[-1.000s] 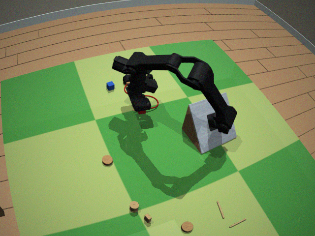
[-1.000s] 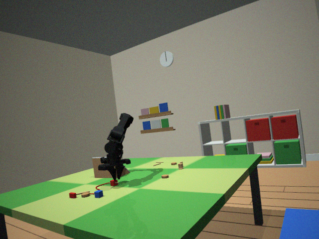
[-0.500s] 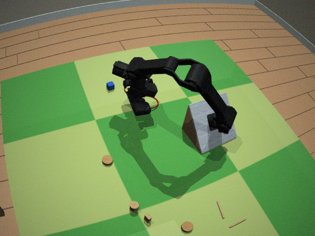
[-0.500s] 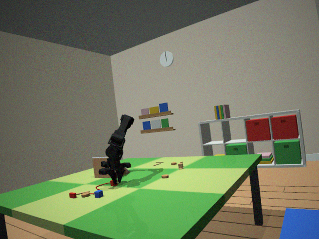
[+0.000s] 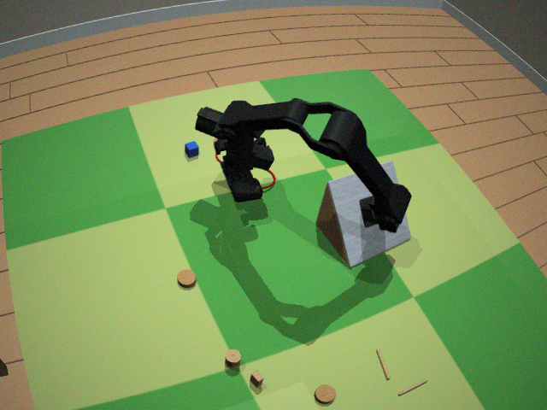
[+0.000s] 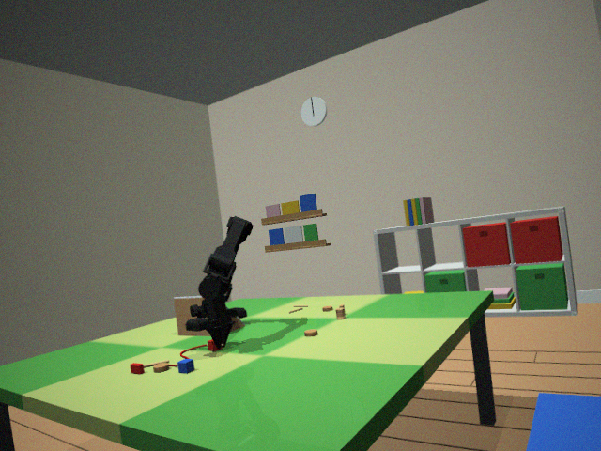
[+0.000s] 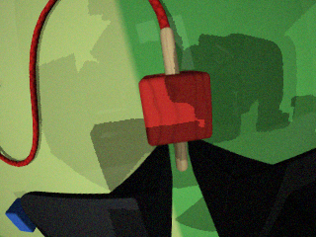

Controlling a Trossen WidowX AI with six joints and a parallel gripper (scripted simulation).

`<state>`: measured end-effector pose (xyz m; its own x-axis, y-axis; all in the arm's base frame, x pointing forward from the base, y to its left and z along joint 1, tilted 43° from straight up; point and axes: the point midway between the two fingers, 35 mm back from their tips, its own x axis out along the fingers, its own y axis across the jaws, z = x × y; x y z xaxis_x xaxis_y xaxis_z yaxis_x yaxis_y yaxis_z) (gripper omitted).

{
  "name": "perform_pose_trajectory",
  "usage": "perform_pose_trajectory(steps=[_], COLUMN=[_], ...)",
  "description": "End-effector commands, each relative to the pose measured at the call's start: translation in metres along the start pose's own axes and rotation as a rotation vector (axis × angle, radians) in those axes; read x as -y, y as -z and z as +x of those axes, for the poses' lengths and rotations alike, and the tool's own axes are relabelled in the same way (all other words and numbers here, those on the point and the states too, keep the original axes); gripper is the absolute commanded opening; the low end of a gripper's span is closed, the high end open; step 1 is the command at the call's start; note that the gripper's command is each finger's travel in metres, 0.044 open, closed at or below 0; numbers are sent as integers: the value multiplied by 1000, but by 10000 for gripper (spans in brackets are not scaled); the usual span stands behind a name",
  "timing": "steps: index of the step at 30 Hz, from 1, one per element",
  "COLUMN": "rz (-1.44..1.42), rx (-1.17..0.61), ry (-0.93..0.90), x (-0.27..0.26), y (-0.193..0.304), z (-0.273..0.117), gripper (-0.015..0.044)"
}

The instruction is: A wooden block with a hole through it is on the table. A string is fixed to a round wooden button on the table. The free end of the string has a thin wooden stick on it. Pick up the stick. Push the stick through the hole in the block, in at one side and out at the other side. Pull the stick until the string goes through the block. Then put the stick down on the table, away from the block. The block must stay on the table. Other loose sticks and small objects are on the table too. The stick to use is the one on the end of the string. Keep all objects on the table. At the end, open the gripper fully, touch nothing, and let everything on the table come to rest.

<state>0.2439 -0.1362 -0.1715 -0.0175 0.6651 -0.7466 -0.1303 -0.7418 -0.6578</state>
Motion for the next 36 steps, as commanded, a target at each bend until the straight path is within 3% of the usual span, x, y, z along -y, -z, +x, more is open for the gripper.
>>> perform_pose_trajectory(steps=[1,36], rz=[0,3], rx=[0,69], ry=[0,4], x=[0,0], y=[0,7], z=[0,1], gripper=[0,0])
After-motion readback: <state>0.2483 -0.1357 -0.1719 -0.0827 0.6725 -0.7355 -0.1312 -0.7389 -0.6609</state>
